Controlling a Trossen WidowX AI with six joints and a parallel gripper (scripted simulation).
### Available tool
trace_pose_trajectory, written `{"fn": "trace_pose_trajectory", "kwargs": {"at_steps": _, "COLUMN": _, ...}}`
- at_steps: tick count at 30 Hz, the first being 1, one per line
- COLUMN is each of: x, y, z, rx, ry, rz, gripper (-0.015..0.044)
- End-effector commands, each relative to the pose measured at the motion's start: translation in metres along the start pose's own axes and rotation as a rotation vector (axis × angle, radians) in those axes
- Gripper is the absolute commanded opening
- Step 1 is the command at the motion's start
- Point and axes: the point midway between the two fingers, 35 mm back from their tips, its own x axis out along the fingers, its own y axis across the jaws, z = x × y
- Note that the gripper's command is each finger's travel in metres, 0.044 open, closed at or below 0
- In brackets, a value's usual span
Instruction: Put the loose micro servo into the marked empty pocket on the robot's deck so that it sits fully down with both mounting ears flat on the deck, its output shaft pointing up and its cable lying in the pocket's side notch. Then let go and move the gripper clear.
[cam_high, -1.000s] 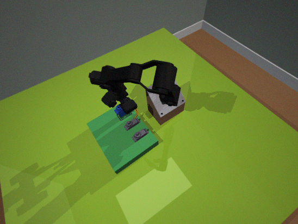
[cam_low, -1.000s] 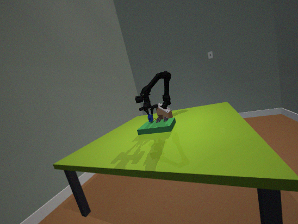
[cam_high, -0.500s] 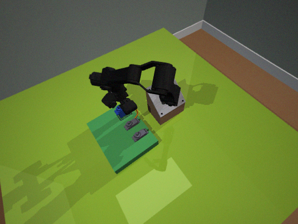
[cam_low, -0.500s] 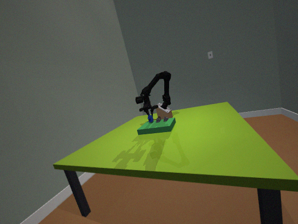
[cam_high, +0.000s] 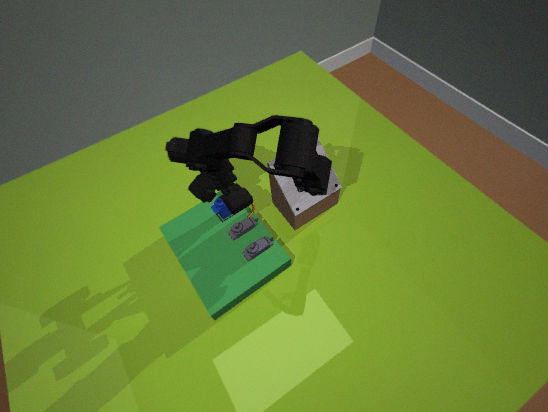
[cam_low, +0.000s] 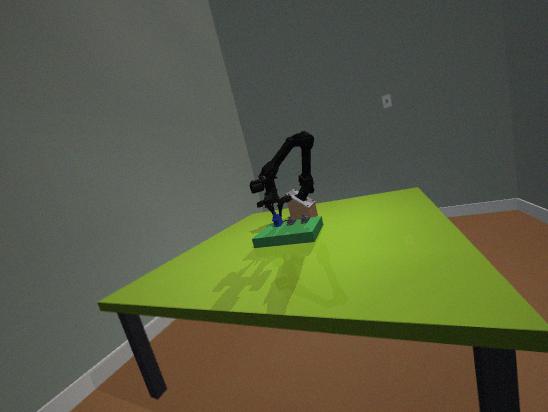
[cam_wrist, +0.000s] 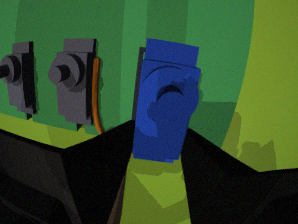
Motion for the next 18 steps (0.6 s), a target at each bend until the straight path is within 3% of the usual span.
{"fn": "trace_pose_trajectory", "kwargs": {"at_steps": 1, "x": 0.004, "y": 0.0, "z": 0.0, "rx": 0.002, "ry": -0.004, "rz": 0.0, "gripper": 0.0}}
{"fn": "trace_pose_trajectory", "kwargs": {"at_steps": 18, "x": 0.021, "y": 0.0, "z": 0.001, "rx": 0.002, "ry": -0.004, "rz": 0.001, "gripper": 0.0}}
